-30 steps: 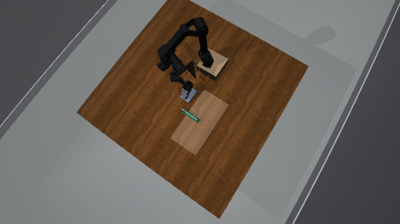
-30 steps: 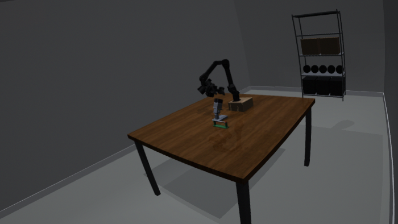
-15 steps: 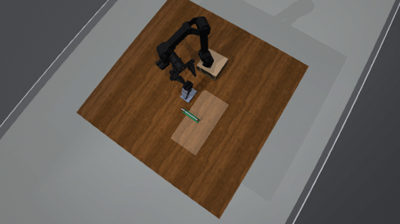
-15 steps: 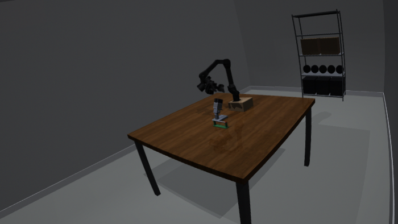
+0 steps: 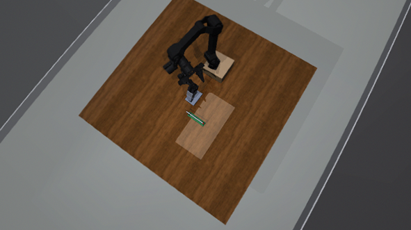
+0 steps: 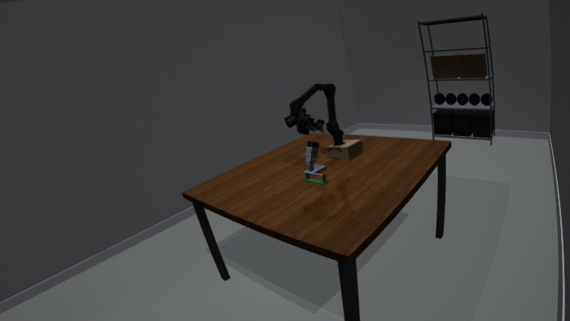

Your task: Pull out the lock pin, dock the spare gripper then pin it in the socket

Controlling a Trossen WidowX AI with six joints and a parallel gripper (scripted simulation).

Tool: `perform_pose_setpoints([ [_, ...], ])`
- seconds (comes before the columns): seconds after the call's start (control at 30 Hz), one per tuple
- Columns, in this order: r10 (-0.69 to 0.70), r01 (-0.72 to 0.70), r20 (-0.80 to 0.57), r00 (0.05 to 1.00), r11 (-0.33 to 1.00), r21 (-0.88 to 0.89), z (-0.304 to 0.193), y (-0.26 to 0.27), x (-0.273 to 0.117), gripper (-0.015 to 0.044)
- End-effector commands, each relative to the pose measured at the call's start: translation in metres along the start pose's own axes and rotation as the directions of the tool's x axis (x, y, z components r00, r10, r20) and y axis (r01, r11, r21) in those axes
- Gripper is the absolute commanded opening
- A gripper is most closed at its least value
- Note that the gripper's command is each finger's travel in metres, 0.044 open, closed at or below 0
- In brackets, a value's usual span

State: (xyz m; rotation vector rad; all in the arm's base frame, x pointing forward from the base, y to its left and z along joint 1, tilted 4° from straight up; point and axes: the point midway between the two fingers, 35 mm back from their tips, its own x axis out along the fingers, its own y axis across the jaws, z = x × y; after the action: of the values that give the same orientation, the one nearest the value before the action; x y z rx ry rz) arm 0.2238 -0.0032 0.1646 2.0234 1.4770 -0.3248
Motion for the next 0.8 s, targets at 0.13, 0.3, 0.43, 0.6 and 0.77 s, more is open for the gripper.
perform_pose_setpoints([
  [0.13,0.016,-0.016,-0.033,0.999,1.0,-0.007,-0.04,-0.013,0.043,0.018],
  [0.3,0.016,-0.016,-0.033,0.999,1.0,-0.007,-0.04,-0.013,0.043,0.018],
  [0.43,-0.076,0.092,0.074,0.994,0.962,-0.256,-0.031,0.002,0.048,0.018],
  [0.6,-0.242,0.38,0.295,0.925,0.645,-0.663,-0.009,0.033,0.06,0.018],
  [0.77,-0.358,0.56,0.507,0.784,0.056,-0.827,0.012,0.062,0.082,0.018],
])
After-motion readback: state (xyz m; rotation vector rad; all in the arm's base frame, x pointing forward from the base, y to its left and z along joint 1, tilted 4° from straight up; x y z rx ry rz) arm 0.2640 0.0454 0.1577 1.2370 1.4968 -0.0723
